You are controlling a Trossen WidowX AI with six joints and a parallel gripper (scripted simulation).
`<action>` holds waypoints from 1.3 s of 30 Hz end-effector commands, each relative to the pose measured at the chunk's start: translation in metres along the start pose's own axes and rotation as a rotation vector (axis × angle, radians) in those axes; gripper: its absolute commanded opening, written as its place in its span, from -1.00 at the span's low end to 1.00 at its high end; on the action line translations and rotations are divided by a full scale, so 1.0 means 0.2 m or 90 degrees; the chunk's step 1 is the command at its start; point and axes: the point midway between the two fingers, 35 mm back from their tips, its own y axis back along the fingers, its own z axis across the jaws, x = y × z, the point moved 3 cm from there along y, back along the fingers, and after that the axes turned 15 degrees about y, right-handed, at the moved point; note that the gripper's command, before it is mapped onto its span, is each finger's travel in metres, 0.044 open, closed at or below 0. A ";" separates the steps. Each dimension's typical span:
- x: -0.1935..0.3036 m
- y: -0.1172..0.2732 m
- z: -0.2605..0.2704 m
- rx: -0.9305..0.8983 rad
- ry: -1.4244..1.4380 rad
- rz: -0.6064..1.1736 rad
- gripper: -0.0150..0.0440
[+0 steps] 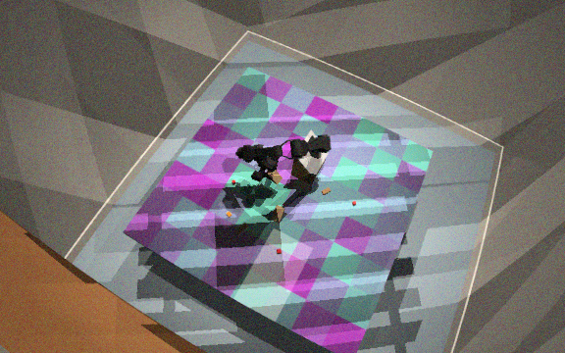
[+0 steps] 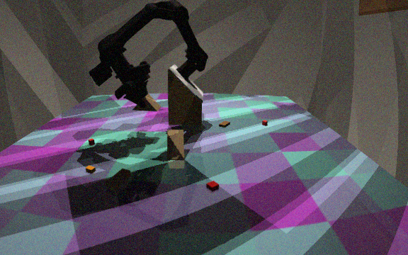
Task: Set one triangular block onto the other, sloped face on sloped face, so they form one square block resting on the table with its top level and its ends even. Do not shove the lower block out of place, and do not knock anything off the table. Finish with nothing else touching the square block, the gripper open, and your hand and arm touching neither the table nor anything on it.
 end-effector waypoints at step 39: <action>-0.12 -0.05 -0.06 -0.022 -0.647 0.304 -0.49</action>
